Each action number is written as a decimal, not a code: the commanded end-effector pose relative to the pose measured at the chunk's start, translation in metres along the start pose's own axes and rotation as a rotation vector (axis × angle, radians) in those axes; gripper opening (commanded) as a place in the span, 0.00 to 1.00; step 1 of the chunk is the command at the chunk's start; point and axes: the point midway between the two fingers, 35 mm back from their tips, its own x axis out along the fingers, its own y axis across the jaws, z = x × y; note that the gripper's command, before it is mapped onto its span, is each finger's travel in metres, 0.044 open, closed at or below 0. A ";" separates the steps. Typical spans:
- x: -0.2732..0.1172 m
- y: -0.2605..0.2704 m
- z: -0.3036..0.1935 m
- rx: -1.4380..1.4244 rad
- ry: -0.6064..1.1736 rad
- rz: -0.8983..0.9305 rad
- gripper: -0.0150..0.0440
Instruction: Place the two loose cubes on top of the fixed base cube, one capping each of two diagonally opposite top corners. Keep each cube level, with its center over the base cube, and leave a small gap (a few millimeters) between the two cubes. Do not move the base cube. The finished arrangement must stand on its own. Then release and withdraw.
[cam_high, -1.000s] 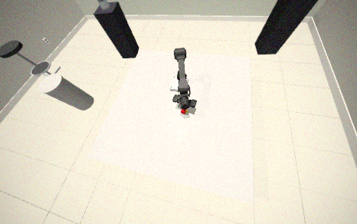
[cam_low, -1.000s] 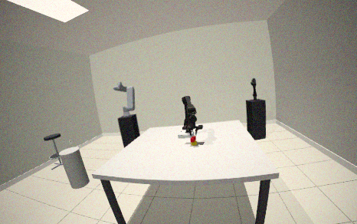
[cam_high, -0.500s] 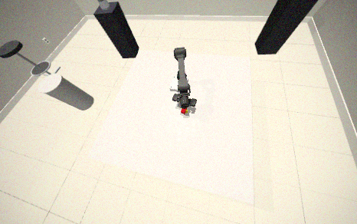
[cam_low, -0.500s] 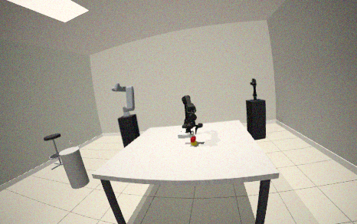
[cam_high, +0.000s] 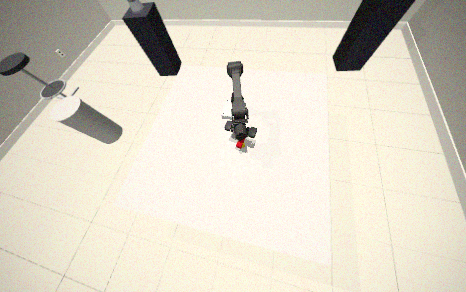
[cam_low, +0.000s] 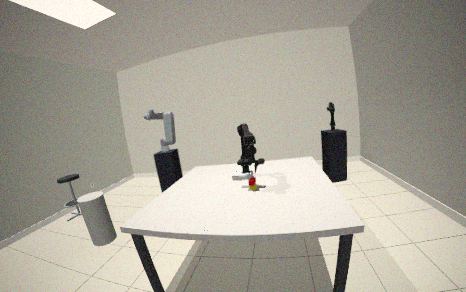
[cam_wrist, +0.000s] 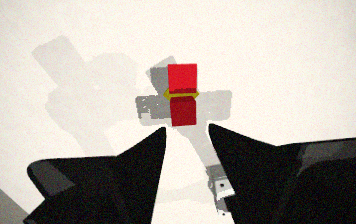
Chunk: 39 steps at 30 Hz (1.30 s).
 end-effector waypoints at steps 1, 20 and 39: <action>-0.008 0.001 0.002 -0.003 -0.014 0.006 0.60; -0.017 0.000 0.001 0.000 -0.006 0.003 0.78; -0.018 0.108 -0.045 -0.001 0.004 0.012 0.93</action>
